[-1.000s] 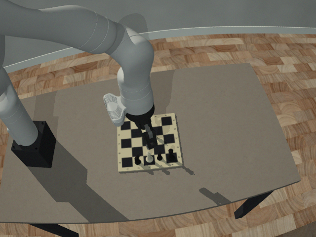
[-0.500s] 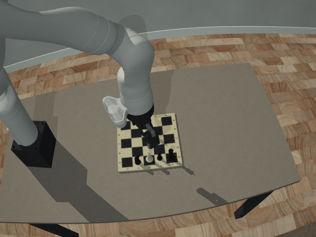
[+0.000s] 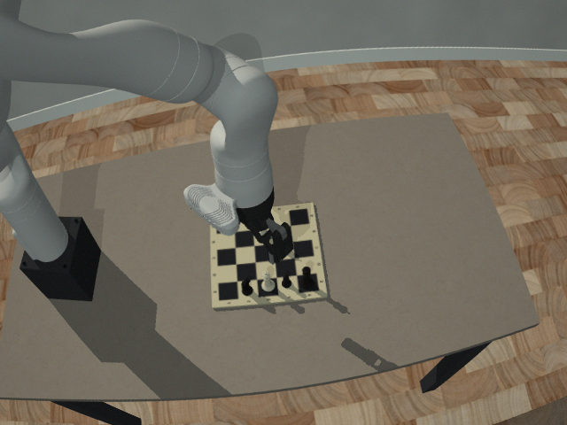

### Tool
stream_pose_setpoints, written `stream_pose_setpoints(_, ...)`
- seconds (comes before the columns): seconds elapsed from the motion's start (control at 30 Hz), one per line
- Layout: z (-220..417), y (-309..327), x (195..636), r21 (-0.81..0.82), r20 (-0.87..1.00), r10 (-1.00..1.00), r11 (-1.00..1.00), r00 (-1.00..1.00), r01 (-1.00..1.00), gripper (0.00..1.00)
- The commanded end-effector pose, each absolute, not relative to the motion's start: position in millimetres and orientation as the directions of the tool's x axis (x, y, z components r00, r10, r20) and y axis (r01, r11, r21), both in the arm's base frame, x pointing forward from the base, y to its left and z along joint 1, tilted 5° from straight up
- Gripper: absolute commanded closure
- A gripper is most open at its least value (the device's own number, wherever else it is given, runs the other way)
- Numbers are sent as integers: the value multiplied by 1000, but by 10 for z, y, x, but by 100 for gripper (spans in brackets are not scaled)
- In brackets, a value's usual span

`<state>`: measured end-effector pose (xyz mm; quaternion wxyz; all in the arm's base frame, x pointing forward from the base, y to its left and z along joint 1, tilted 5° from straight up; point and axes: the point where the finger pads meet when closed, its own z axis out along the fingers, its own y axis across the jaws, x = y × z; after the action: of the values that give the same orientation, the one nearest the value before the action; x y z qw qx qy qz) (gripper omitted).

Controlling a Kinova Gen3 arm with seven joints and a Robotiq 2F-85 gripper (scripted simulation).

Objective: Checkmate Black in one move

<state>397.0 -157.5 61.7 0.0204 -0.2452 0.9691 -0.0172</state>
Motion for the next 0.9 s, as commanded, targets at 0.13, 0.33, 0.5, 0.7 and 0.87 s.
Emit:
stream_pose_setpoints(0.13,571,-1566,3939,-33,-21,-574,818,-818,-574,0)
stream_pose_setpoints(0.33,527,-1551,3912,-27,-8,-728,685,-685,-728,0)
stream_pose_setpoints(0.5,491,-1539,3891,-20,1,-845,535,-535,-845,0)
stream_pose_setpoints(0.7,462,-1532,3878,-13,6,-920,392,-392,-920,0)
stream_pose_setpoints(0.87,429,-1525,3866,-7,9,-982,190,-190,-982,0)
